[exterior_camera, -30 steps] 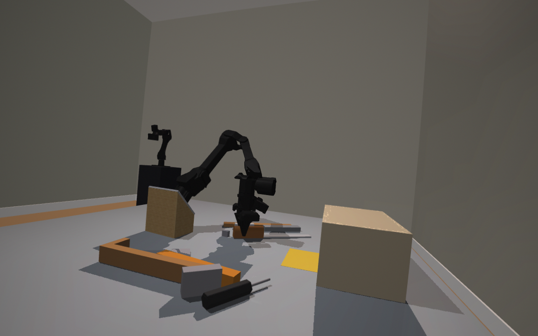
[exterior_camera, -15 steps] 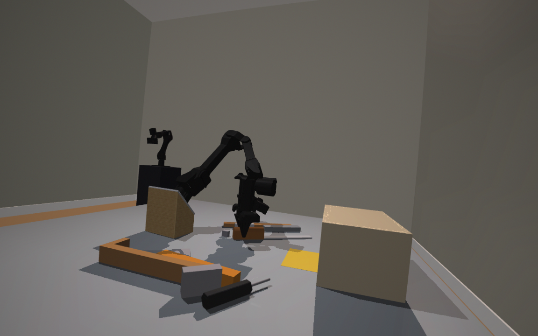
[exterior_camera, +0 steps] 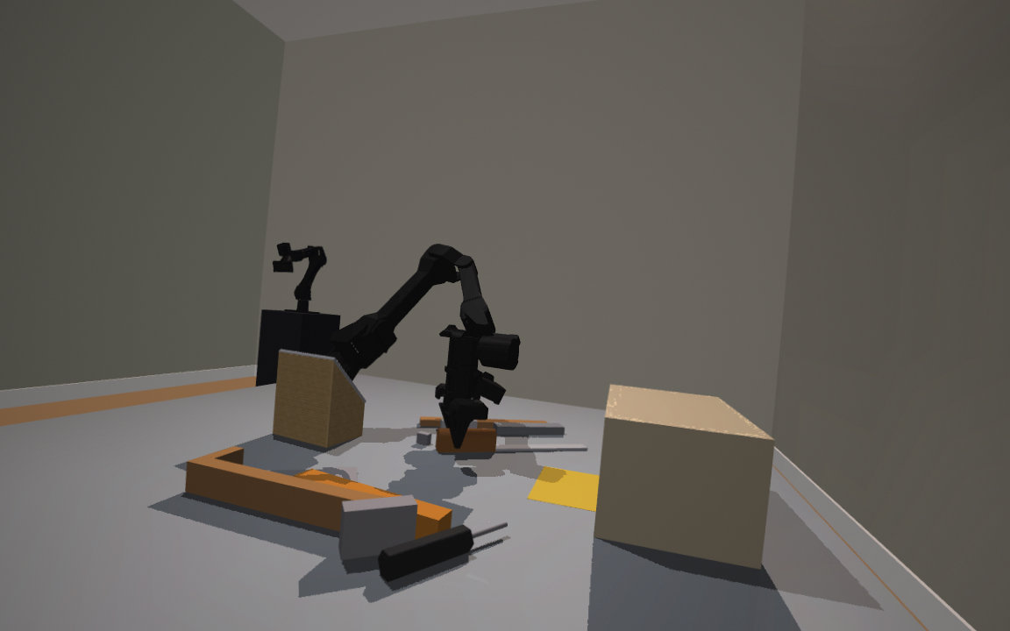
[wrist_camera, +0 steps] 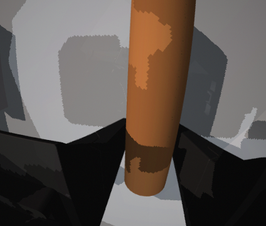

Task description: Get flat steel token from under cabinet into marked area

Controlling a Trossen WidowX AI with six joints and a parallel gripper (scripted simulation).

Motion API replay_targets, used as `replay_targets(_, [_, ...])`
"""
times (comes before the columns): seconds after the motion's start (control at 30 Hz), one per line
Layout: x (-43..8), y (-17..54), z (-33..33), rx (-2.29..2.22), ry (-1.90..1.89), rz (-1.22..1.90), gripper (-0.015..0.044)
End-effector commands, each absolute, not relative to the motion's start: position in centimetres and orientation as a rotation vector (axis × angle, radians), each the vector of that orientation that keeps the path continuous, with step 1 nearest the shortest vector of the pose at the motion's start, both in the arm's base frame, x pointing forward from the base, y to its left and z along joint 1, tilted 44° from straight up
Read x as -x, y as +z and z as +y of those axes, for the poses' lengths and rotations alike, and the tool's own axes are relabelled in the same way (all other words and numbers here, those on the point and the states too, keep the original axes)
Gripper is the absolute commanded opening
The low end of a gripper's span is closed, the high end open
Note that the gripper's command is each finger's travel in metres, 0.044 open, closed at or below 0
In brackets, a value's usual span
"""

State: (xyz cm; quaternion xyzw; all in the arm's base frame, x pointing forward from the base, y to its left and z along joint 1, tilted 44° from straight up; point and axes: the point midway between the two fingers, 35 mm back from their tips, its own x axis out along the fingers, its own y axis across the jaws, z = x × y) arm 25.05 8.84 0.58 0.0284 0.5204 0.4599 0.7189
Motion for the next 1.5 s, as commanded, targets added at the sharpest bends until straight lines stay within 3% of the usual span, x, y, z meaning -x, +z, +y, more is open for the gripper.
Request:
replay_targets(0.0, [-25.3, 0.4, 8.4, -0.061, 1.012, 1.149, 0.0000])
replay_targets(1.47, [-25.9, -2.7, 5.1, -0.058, 1.010, 1.150, 0.0000])
